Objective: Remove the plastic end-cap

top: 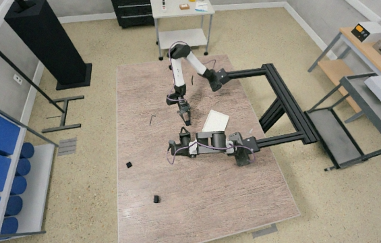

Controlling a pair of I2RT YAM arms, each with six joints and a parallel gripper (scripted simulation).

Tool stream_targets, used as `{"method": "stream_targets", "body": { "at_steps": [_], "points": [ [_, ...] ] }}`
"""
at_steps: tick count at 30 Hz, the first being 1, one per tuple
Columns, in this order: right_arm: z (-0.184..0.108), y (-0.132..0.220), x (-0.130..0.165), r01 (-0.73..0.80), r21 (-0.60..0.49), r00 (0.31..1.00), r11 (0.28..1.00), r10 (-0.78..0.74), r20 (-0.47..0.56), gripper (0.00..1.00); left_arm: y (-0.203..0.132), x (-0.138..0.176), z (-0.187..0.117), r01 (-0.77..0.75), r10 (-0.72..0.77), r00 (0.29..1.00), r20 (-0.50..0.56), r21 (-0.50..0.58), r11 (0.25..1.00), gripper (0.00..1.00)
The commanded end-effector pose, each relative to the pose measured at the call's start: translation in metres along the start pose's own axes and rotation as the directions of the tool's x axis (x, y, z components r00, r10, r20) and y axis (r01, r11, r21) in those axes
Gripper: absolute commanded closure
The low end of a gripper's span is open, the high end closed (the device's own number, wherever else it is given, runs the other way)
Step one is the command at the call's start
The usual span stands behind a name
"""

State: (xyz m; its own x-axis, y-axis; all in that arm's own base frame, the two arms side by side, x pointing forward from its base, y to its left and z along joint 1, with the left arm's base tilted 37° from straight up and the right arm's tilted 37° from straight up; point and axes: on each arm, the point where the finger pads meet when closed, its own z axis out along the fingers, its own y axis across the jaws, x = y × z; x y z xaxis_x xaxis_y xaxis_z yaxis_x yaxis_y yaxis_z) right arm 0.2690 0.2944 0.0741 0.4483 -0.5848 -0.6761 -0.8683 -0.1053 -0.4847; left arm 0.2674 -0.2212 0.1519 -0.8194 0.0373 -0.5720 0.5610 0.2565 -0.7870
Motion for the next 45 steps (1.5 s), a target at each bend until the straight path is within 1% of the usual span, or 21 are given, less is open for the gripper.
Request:
{"method": "stream_targets", "body": {
  "at_steps": [1, 4, 7, 10, 12, 15, 17, 21, 23, 27, 29, 32, 34, 36, 40, 44, 45],
  "points": [
    [0.033, 0.025, 0.014, -0.019, -0.087, 0.972, 0.996, -0.002, -0.234, 0.73, -0.012, -0.014, -0.003, -0.056, 0.056, 0.998, 0.027, 0.009, 0.998, 1.0],
    [0.054, 0.052, 0.013, 0.029, -0.164, 0.931, 0.986, -0.086, -0.354, 0.73, -0.012, -0.014, -0.003, -0.056, 0.056, 0.998, 0.027, 0.009, 0.998, 1.0],
    [0.07, 0.079, 0.008, 0.1, -0.239, 0.874, 0.966, -0.2, -0.442, 0.73, -0.012, -0.014, -0.003, -0.056, 0.056, 0.998, 0.027, 0.009, 0.998, 1.0],
    [0.08, 0.103, 0.003, 0.172, -0.303, 0.804, 0.937, -0.311, -0.506, 0.73, -0.012, -0.014, -0.003, -0.056, 0.056, 0.998, 0.027, 0.009, 0.998, 1.0],
    [0.08, 0.103, 0.003, 0.172, -0.303, 0.804, 0.937, -0.311, -0.506, 0.73, -0.012, -0.014, -0.003, -0.056, 0.056, 0.998, 0.027, 0.009, 0.998, 1.0],
    [0.085, 0.126, -0.001, 0.264, -0.367, 0.685, 0.892, -0.441, -0.579, 0.73, -0.009, -0.012, -0.003, -0.053, 0.053, 0.998, 0.024, -0.005, 0.999, 1.0],
    [0.087, 0.141, -0.007, 0.331, -0.409, 0.606, 0.85, -0.524, -0.599, 0.73, -0.008, -0.007, 0.0, -0.061, 0.061, 0.998, 0.008, -0.018, 0.998, 1.0],
    [0.09, 0.165, -0.016, 0.446, -0.48, 0.445, 0.756, -0.652, -0.614, 0.73, -0.009, 0.003, 0.008, -0.117, 0.115, 0.993, -0.031, -0.061, 0.991, 1.0],
    [0.09, 0.175, -0.018, 0.498, -0.517, 0.355, 0.696, -0.708, -0.611, 0.73, -0.012, 0.011, 0.013, -0.162, 0.157, 0.986, -0.064, -0.082, 0.983, 1.0],
    [0.088, 0.19, -0.013, 0.567, -0.59, 0.166, 0.575, -0.781, -0.602, 0.73, -0.021, 0.035, 0.025, -0.298, 0.276, 0.946, -0.17, -0.119, 0.947, 1.0],
    [0.088, 0.19, -0.013, 0.567, -0.59, 0.166, 0.575, -0.781, -0.602, 0.73, -0.021, 0.035, 0.025, -0.298, 0.276, 0.946, -0.17, -0.119, 0.947, 1.0],
    [0.084, 0.196, -0.008, 0.594, -0.64, 0.035, 0.488, -0.81, -0.585, 0.73, -0.029, 0.059, 0.03, -0.43, 0.383, 0.88, -0.28, -0.128, 0.894, 1.0],
    [0.083, 0.203, -0.004, 0.602, -0.668, -0.029, 0.438, -0.823, -0.567, 0.73, -0.042, 0.074, 0.034, -0.518, 0.462, 0.819, -0.341, -0.094, 0.85, 1.0],
    [0.082, 0.208, -0.001, 0.607, -0.693, -0.092, 0.39, -0.831, -0.548, 0.73, -0.053, 0.094, 0.035, -0.602, 0.535, 0.741, -0.405, -0.049, 0.797, 1.0],
    [0.079, 0.21, 0.003, 0.606, -0.73, -0.189, 0.317, -0.833, -0.519, 0.73, -0.068, 0.122, 0.03, -0.729, 0.646, 0.581, -0.495, 0.037, 0.684, 1.0],
    [0.072, 0.211, 0.014, 0.576, -0.774, -0.266, 0.264, -0.835, -0.482, 0.73, -0.08, 0.146, 0.02, -0.818, 0.731, 0.401, -0.553, 0.142, 0.557, 1.0],
    [0.072, 0.211, 0.014, 0.576, -0.774, -0.266, 0.264, -0.835, -0.482, 0.73, -0.08, 0.146, 0.02, -0.818, 0.731, 0.401, -0.553, 0.142, 0.557, 1.0]
  ]
}}
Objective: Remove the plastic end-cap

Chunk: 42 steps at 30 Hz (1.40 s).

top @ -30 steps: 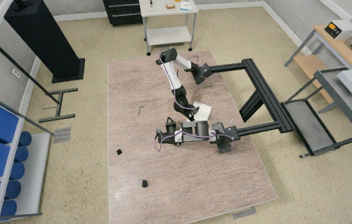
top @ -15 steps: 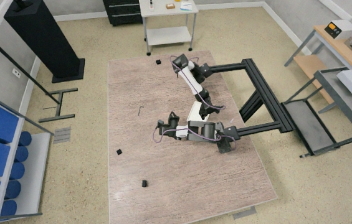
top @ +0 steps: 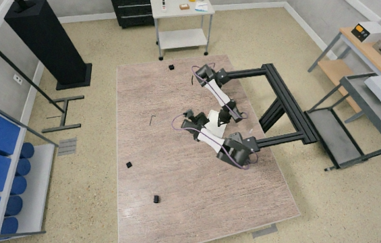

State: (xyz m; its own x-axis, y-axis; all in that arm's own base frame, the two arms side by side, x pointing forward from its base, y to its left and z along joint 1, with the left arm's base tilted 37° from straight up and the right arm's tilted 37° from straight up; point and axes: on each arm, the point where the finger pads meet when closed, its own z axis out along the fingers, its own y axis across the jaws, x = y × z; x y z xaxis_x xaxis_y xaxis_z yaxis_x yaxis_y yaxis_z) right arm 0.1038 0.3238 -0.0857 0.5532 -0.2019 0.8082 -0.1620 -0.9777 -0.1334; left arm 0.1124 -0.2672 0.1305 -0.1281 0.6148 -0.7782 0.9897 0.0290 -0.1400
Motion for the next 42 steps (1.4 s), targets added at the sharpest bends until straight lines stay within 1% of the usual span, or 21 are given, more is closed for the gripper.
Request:
{"method": "stream_targets", "body": {
  "at_steps": [1, 3, 5, 8, 12, 14, 16, 18, 21, 24, 26, 38, 40, 42],
  "points": [
    [-0.002, 0.001, 0.009, 0.054, -0.004, 0.996, 0.999, -0.054, -0.069, 0.73, -0.006, 0.011, -0.007, -0.141, 0.132, 0.977, -0.167, -0.042, 0.989, 1.0],
    [0.0, 0.006, 0.008, 0.084, -0.015, 0.993, 0.996, -0.085, -0.08, 0.73, -0.015, 0.022, -0.007, -0.218, 0.208, 0.95, -0.231, -0.016, 0.976, 1.0],
    [0.001, 0.013, 0.005, 0.114, -0.028, 0.99, 0.993, -0.116, -0.086, 0.73, -0.027, 0.025, -0.014, -0.315, 0.306, 0.917, -0.256, 0.006, 0.949, 1.0],
    [0.005, 0.024, 0.001, 0.151, -0.05, 0.983, 0.987, -0.155, -0.097, 0.73, -0.046, 0.036, -0.024, -0.473, 0.47, 0.826, -0.313, 0.072, 0.878, 1.0],
    [0.009, 0.029, -0.001, 0.161, -0.06, 0.981, 0.985, -0.167, -0.101, 0.73, -0.061, 0.05, -0.037, -0.62, 0.629, 0.689, -0.36, 0.156, 0.769, 1.0],
    [0.009, 0.027, 0.0, 0.147, -0.057, 0.983, 0.987, -0.152, -0.098, 0.73, -0.067, 0.053, -0.044, -0.68, 0.696, 0.615, -0.37, 0.197, 0.706, 1.0],
    [0.007, 0.025, 0.002, 0.14, -0.052, 0.985, 0.989, -0.145, -0.096, 0.73, -0.072, 0.057, -0.049, -0.723, 0.746, 0.556, -0.368, 0.228, 0.652, 1.0],
    [0.007, 0.025, 0.002, 0.14, -0.052, 0.985, 0.989, -0.145, -0.096, 0.73, -0.072, 0.057, -0.049, -0.723, 0.746, 0.556, -0.368, 0.228, 0.652, 1.0],
    [0.007, 0.024, 0.002, 0.144, -0.052, 0.984, 0.988, -0.149, -0.096, 0.73, -0.08, 0.06, -0.057, -0.772, 0.802, 0.48, -0.354, 0.263, 0.578, 1.0],
    [0.007, 0.024, 0.002, 0.144, -0.052, 0.984, 0.988, -0.149, -0.096, 0.73, -0.084, 0.06, -0.059, -0.789, 0.822, 0.457, -0.341, 0.271, 0.552, 1.0],
    [0.007, 0.024, 0.002, 0.144, -0.052, 0.984, 0.988, -0.149, -0.096, 0.73, -0.087, 0.054, -0.057, -0.79, 0.821, 0.474, -0.318, 0.258, 0.556, 1.0],
    [0.007, 0.024, 0.002, 0.144, -0.052, 0.984, 0.988, -0.148, -0.095, 0.73, -0.087, 0.055, -0.056, -0.789, 0.821, 0.473, -0.319, 0.261, 0.556, 1.0],
    [0.016, 0.031, 0.002, 0.16, -0.074, 0.981, 0.984, -0.167, -0.099, 0.73, -0.087, 0.055, -0.056, -0.789, 0.821, 0.473, -0.32, 0.261, 0.556, 1.0],
    [0.021, 0.031, -0.001, 0.157, -0.07, 0.982, 0.985, -0.164, -0.097, 0.73, -0.087, 0.055, -0.056, -0.789, 0.821, 0.473, -0.32, 0.261, 0.556, 1.0]
  ]
}}
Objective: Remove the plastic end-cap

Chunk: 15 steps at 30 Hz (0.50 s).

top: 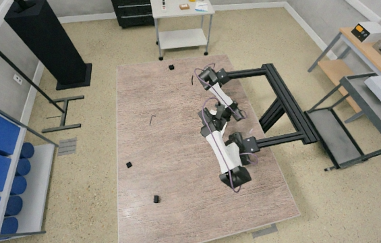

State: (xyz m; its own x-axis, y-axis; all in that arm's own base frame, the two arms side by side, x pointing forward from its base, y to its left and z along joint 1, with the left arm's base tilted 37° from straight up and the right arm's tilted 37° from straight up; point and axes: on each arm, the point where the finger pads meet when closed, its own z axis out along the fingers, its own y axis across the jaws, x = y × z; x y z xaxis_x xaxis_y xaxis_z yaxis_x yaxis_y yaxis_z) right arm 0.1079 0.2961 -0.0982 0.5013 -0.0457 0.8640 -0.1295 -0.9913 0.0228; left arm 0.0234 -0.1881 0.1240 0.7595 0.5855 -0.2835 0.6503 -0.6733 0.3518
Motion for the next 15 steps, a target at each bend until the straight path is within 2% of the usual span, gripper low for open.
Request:
{"method": "stream_targets", "body": {
  "at_steps": [1, 8, 12, 15],
  "points": [
    [0.011, 0.003, -0.001, 0.013, -0.008, 1.0, 1.0, -0.013, -0.015, 0.73, 0.006, -0.006, -0.008, -0.02, 0.02, 1.0, 0.012, -0.021, 1.0, 1.0],
    [0.023, -0.005, -0.003, 0.004, -0.003, 1.0, 1.0, -0.004, -0.013, 0.73, 0.006, -0.006, -0.008, -0.02, 0.02, 1.0, 0.012, -0.021, 1.0, 1.0],
    [0.019, -0.006, -0.001, -0.007, 0.003, 1.0, 1.0, 0.007, -0.002, 0.73, 0.006, -0.005, -0.008, -0.02, 0.02, 1.0, 0.012, -0.021, 1.0, 1.0],
    [0.032, 0.001, -0.006, 0.012, -0.008, 1.0, 1.0, -0.012, -0.015, 0.73, 0.006, -0.005, -0.008, -0.02, 0.02, 1.0, 0.012, -0.021, 1.0, 1.0]
  ]
}}
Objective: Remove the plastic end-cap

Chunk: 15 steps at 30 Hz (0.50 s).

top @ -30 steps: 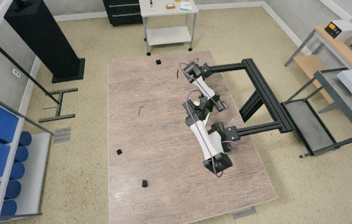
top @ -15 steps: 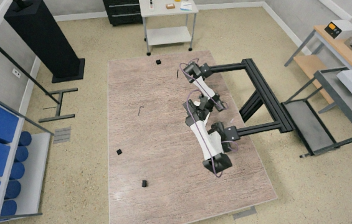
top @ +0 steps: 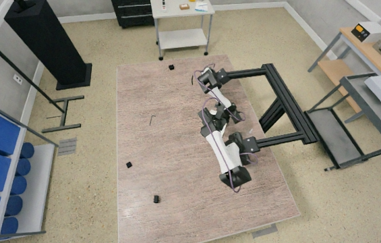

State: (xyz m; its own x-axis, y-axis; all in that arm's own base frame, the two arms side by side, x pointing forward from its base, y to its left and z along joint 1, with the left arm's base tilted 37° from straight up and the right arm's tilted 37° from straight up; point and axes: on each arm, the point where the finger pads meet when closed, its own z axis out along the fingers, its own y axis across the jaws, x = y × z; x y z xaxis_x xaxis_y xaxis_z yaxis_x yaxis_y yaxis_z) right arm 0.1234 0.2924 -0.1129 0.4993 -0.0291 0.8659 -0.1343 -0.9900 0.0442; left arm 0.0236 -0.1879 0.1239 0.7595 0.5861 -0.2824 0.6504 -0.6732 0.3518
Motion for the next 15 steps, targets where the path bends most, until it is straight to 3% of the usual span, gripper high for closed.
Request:
{"method": "stream_targets", "body": {
  "at_steps": [1, 2, 5, 10, 15],
  "points": [
    [0.014, 0.001, -0.003, -0.003, 0.006, 1.0, 1.0, 0.003, -0.011, 0.73, 0.006, -0.006, -0.008, -0.02, 0.02, 1.0, 0.013, -0.021, 1.0, 1.0],
    [0.017, 0.001, -0.004, -0.003, 0.006, 1.0, 1.0, 0.003, -0.01, 0.73, 0.006, -0.006, -0.008, -0.02, 0.02, 1.0, 0.013, -0.021, 1.0, 1.0],
    [-0.002, -0.006, -0.001, -0.025, 0.029, 1.0, 0.999, 0.025, 0.006, 0.41, 0.006, -0.006, -0.008, -0.02, 0.02, 1.0, 0.013, -0.021, 1.0, 1.0],
    [-0.04, -0.007, 0.001, -0.028, 0.032, 1.0, 0.999, 0.028, 0.013, 0.41, 0.006, -0.006, -0.008, -0.02, 0.02, 1.0, 0.013, -0.021, 1.0, 1.0],
    [-0.056, -0.002, -0.002, -0.012, 0.017, 1.0, 1.0, 0.012, 0.008, 0.4, 0.006, -0.006, -0.008, -0.02, 0.02, 1.0, 0.013, -0.021, 1.0, 1.0]
  ]
}}
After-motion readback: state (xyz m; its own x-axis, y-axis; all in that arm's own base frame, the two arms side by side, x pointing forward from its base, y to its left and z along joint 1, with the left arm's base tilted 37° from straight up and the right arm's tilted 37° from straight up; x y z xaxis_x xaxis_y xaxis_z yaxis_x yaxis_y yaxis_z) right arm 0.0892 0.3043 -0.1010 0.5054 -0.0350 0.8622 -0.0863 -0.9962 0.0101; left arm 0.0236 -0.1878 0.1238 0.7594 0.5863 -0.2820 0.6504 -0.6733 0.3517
